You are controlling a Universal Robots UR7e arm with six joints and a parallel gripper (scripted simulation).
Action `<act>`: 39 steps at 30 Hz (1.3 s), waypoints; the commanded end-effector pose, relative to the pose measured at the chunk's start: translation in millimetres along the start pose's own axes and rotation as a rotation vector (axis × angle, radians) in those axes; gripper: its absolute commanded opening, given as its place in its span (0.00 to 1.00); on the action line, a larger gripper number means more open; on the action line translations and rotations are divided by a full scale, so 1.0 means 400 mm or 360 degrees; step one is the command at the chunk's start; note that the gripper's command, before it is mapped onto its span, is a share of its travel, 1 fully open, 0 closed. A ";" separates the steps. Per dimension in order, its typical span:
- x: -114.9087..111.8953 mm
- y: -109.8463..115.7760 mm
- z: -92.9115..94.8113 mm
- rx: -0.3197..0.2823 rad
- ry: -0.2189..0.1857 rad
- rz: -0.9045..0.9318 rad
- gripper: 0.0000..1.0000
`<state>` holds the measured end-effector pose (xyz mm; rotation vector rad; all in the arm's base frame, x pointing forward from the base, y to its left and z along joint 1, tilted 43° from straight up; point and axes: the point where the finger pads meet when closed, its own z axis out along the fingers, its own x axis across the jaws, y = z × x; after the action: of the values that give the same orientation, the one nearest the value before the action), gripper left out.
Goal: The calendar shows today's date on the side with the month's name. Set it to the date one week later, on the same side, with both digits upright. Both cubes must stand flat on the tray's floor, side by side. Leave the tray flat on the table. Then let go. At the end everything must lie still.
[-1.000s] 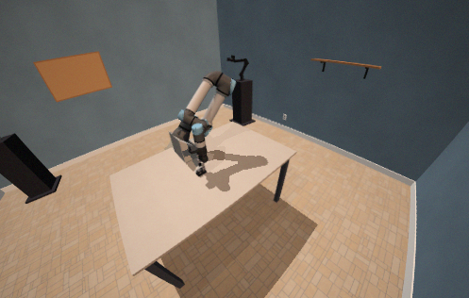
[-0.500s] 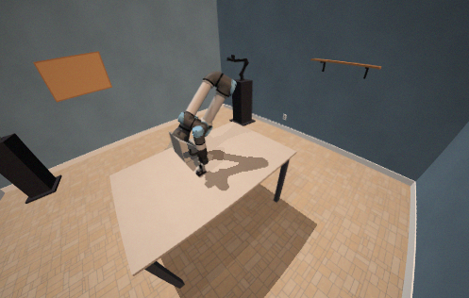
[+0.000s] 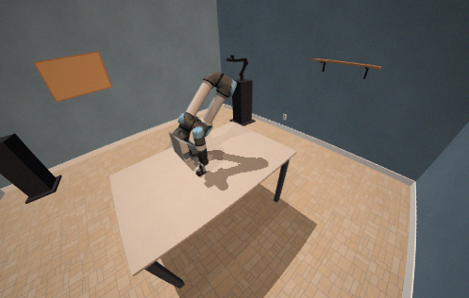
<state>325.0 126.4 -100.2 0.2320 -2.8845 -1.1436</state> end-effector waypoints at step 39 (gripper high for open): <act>-0.001 -0.001 0.000 0.0001 -0.0002 0.0000 0.57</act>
<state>325.1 126.5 -100.3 0.2321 -2.8848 -1.1435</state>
